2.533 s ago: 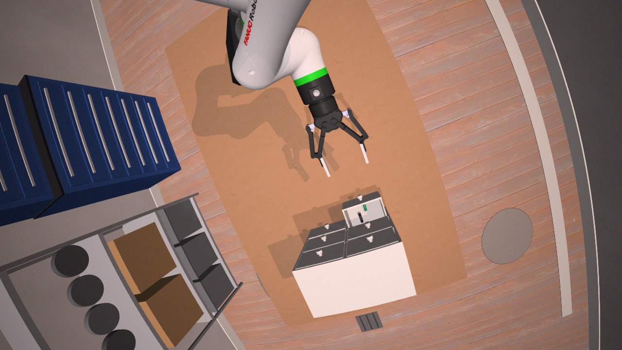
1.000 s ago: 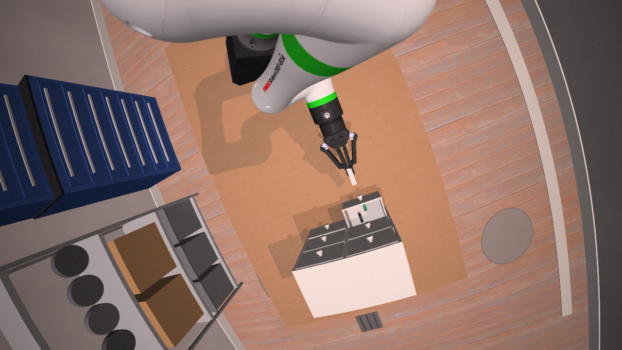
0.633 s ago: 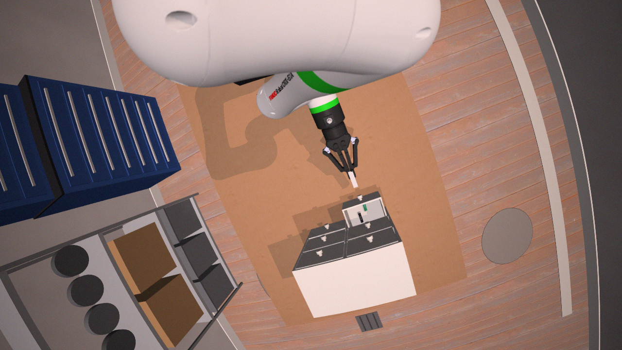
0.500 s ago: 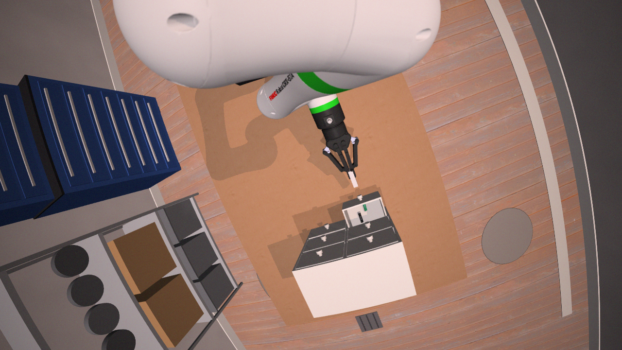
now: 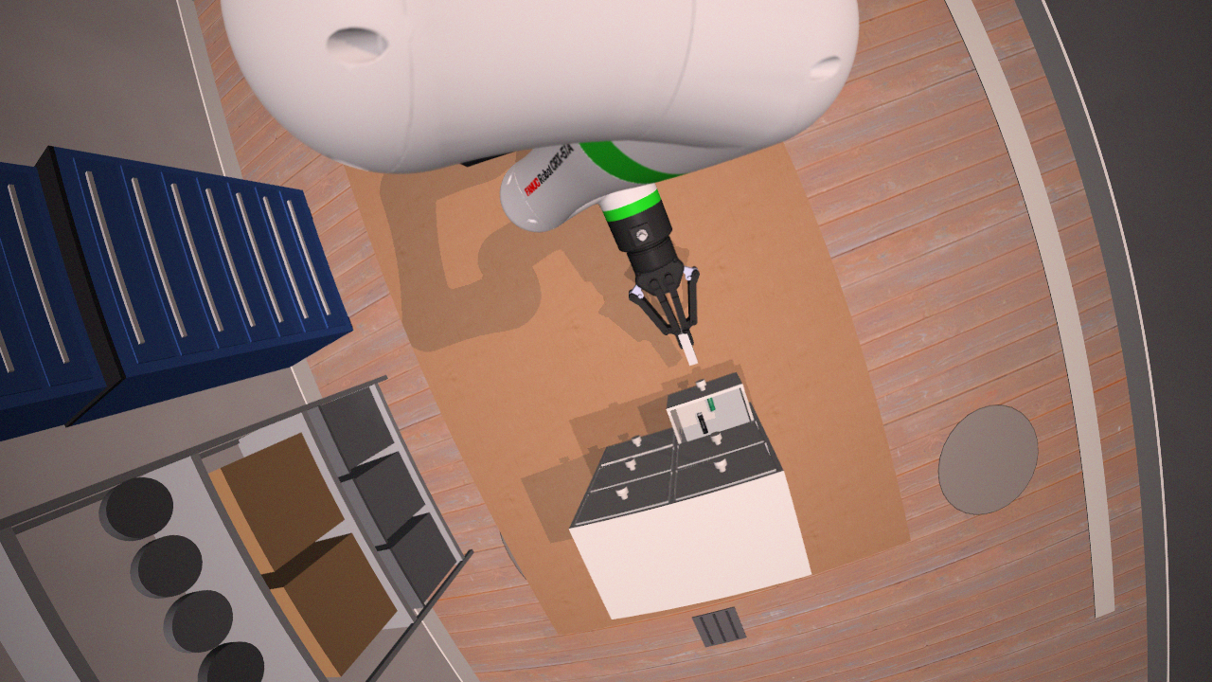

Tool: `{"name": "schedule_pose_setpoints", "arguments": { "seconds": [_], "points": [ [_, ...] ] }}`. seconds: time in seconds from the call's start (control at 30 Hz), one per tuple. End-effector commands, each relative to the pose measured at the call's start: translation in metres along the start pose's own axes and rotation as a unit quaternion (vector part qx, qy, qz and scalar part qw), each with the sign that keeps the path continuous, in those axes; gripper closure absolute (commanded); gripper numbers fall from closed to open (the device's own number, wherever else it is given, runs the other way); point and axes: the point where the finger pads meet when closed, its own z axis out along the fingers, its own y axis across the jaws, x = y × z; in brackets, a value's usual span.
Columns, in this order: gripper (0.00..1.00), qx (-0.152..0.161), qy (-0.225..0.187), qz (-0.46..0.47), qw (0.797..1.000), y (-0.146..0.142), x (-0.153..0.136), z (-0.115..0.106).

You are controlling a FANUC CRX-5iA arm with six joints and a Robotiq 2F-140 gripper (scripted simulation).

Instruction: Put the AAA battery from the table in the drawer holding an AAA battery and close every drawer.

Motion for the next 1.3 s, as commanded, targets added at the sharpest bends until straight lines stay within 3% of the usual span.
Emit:
{"name": "schedule_pose_setpoints", "arguments": {
  "seconds": [0.0, 0.63, 1.27],
  "points": [
    [1.0, 0.0, 0.0, 0.0, 1.0, 0.0, 0.0, 0.0],
    [1.0, 0.0, 0.0, 0.0, 1.0, 0.0, -0.002, 0.004],
    [1.0, 0.0, 0.0, 0.0, 1.0, 0.0, -0.008, 0.022]
  ]
}}
